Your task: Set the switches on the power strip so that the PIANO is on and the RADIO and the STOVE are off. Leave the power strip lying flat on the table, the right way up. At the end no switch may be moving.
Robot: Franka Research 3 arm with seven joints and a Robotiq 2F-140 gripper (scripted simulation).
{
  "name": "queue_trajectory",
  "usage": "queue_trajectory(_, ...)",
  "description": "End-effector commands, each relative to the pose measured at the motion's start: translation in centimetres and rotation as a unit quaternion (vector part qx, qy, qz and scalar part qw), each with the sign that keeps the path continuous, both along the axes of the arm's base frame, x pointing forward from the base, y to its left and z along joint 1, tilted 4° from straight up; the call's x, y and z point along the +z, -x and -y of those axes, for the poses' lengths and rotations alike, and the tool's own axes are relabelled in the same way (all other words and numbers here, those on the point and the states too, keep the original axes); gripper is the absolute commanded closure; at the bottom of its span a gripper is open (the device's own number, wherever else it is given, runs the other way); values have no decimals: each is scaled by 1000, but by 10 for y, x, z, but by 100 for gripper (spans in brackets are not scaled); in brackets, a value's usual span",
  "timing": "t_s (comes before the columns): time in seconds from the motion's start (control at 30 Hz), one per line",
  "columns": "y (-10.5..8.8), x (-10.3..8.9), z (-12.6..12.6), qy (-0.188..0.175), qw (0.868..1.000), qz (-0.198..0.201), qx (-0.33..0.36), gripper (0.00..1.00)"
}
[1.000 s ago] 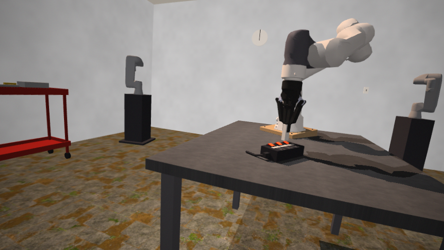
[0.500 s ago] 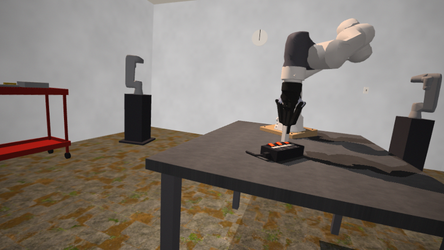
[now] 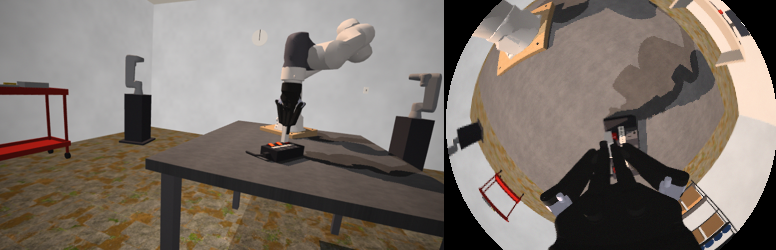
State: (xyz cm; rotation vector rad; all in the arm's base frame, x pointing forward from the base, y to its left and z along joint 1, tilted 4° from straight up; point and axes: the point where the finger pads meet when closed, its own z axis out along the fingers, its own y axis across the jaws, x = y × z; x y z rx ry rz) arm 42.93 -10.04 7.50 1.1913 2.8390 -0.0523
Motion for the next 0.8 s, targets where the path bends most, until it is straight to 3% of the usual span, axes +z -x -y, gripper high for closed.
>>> queue_trajectory(0.0, -2, -1, -1, -1, 1000, 2, 1, 100)
queue_trajectory(0.4, -2, 0, -1, -1, 1000, 2, 1, 100)
queue_trajectory(0.77, -1, 21, -2, -1, 1000, 2, 1, 100)
